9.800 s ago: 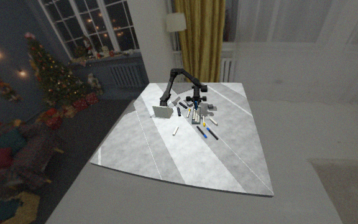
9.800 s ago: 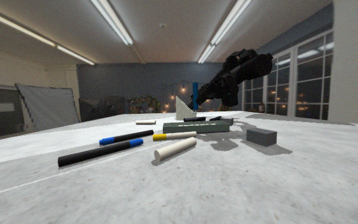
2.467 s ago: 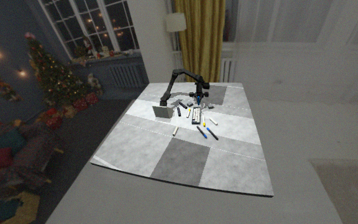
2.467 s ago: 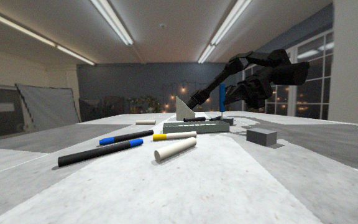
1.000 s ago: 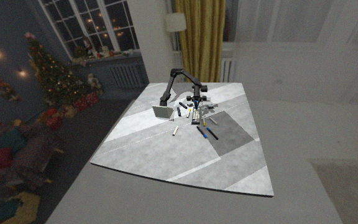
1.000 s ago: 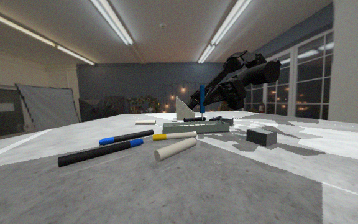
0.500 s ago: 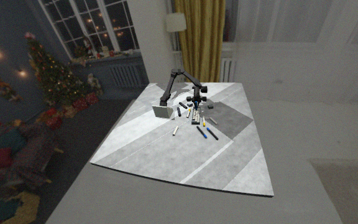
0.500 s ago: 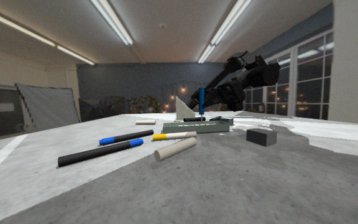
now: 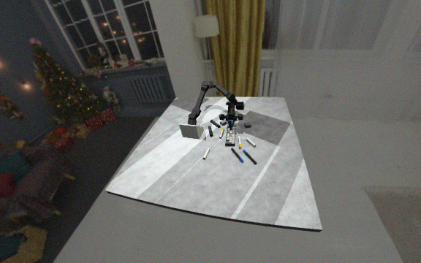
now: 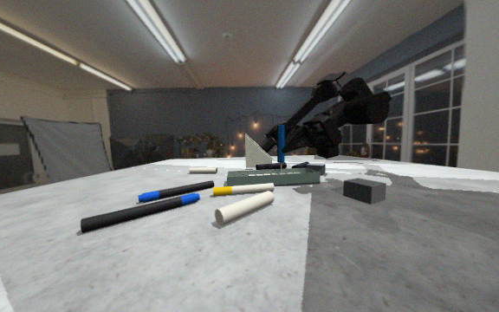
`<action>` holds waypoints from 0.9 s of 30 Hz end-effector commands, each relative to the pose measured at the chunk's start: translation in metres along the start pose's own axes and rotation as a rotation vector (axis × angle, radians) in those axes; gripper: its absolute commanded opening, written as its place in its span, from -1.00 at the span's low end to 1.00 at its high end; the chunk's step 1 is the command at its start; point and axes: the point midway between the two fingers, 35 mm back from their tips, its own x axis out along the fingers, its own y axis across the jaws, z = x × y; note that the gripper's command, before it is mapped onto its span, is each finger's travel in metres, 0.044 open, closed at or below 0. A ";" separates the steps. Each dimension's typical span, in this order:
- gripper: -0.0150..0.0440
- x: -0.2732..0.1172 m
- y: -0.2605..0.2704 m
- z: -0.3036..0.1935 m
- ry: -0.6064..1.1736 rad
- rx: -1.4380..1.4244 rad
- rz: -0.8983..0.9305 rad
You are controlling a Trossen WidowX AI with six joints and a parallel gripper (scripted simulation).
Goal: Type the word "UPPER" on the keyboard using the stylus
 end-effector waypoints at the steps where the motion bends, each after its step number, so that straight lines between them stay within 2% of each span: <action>1: -0.22 0.001 0.000 0.001 0.000 0.005 0.000; 27: -0.22 0.005 0.000 0.008 0.000 0.005 0.000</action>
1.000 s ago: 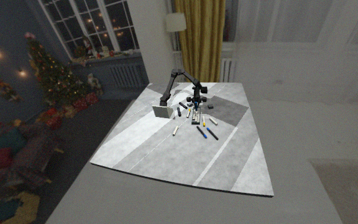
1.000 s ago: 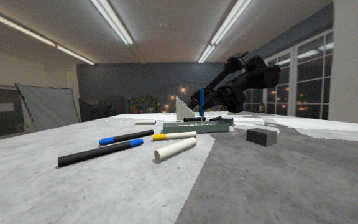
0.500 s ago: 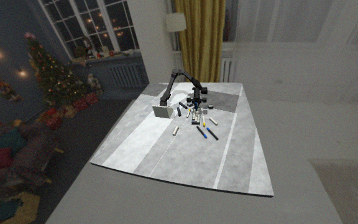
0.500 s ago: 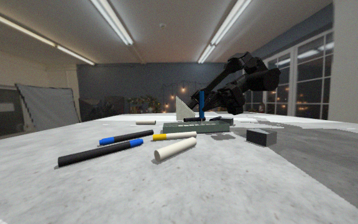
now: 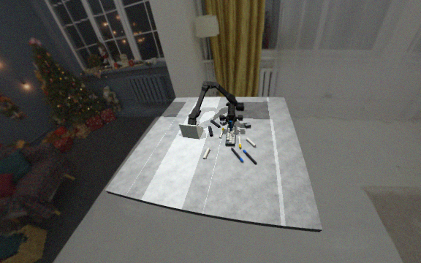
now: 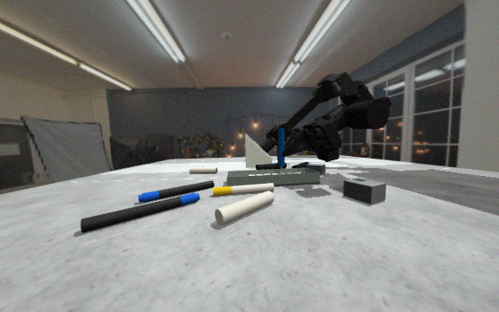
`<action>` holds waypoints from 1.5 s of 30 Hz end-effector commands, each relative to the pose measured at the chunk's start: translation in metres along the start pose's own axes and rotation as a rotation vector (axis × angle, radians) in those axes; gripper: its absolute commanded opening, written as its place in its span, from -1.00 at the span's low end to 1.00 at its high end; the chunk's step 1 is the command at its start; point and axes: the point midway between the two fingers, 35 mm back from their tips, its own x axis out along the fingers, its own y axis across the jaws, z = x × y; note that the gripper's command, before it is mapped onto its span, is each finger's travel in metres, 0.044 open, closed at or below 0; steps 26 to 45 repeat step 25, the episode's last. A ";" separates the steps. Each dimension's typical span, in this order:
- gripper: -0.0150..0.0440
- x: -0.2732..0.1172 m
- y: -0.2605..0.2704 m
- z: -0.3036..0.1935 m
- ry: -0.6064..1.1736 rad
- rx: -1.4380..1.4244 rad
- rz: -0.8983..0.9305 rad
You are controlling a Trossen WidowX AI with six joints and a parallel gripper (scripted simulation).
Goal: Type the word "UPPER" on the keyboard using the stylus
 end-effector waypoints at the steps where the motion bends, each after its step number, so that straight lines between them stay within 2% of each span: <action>1: -0.22 0.000 0.000 0.000 0.001 0.005 -0.001; 12: -0.22 -0.018 0.000 -0.032 0.003 0.005 -0.001; 45: -0.22 -0.016 0.000 -0.030 0.002 0.008 0.003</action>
